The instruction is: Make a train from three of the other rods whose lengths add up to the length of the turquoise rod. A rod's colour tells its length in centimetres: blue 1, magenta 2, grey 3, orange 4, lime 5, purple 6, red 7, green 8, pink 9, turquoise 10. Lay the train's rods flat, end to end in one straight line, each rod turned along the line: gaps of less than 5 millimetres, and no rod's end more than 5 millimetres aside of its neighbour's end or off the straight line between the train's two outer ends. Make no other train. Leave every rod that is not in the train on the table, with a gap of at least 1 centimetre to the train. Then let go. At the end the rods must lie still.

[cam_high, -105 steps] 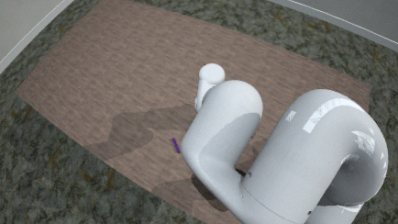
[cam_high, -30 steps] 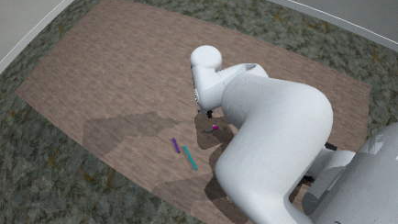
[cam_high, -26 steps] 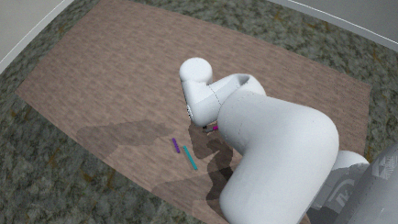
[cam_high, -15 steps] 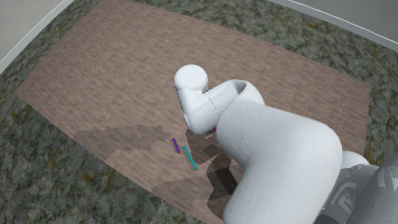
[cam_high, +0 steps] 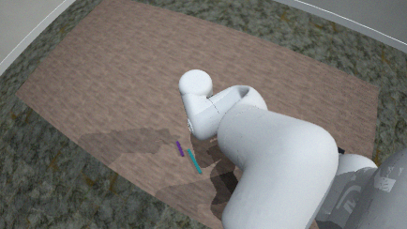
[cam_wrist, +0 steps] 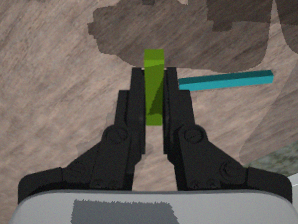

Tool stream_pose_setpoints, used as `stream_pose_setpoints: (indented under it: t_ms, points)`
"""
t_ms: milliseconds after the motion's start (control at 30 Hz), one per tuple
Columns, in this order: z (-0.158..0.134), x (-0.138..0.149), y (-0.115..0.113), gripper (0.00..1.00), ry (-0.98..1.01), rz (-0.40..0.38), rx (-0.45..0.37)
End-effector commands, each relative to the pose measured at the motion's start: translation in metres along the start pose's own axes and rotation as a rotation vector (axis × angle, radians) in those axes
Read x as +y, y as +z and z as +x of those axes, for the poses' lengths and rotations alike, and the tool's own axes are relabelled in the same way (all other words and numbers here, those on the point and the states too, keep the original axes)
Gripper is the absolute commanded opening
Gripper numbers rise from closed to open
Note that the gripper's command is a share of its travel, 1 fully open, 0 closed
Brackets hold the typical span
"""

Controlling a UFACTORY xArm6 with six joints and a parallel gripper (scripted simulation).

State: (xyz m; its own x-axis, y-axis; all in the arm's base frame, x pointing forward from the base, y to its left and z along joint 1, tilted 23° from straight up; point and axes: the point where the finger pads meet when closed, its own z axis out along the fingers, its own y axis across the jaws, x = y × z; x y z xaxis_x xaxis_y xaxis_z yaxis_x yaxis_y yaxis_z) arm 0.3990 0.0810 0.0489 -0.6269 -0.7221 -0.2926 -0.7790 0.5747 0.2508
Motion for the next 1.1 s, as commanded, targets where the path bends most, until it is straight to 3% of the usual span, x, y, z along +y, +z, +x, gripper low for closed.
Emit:
stream_pose_setpoints:
  t_ms: [0,267,567,1067]
  points:
    - [-0.001,-0.001,0.012,0.04,-0.001,0.002,-0.002]
    - [-0.001,-0.001,0.047,0.04,-0.001,0.002,-0.002]
    - [-0.001,-0.001,0.068,0.04,-0.001,0.002,-0.002]
    - [-0.001,-0.001,0.074,0.04,-0.001,0.002,-0.002]
